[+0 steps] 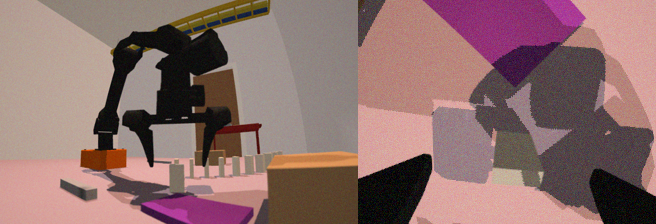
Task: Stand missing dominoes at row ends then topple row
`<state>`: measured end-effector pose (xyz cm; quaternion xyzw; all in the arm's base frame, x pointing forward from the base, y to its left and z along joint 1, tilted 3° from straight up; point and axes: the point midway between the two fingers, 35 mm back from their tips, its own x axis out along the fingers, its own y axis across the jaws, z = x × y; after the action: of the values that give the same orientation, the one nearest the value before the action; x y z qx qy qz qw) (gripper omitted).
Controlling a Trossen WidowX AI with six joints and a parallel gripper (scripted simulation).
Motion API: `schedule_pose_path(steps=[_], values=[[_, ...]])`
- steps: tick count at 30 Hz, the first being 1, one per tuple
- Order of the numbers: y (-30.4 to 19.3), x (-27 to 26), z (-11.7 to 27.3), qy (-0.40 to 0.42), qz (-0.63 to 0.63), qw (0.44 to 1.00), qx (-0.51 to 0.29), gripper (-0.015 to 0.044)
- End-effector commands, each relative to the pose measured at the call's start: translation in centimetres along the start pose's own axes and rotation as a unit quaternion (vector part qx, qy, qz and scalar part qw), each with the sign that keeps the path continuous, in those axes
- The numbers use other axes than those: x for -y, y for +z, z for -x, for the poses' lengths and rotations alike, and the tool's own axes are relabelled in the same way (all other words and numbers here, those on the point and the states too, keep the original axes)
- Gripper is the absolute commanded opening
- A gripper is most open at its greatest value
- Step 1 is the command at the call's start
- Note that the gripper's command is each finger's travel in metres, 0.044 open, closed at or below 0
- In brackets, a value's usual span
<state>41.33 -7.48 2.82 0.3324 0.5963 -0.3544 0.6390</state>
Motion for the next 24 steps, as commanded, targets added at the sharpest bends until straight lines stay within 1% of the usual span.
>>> schedule_pose_path(steps=[1, 10, 16, 24], values=[[-0.1, 0.2, -0.7, -0.002, -0.001, 1.0, 0.0, 0.044], [-0.1, 0.2, -2.1, -0.002, -0.001, 1.0, 0.0, 0.044], [-0.1, 0.2, -2.2, -0.002, -0.001, 1.0, 0.0, 0.044], [-0.1, 0.2, -2.2, -0.002, -0.001, 1.0, 0.0, 0.023]])
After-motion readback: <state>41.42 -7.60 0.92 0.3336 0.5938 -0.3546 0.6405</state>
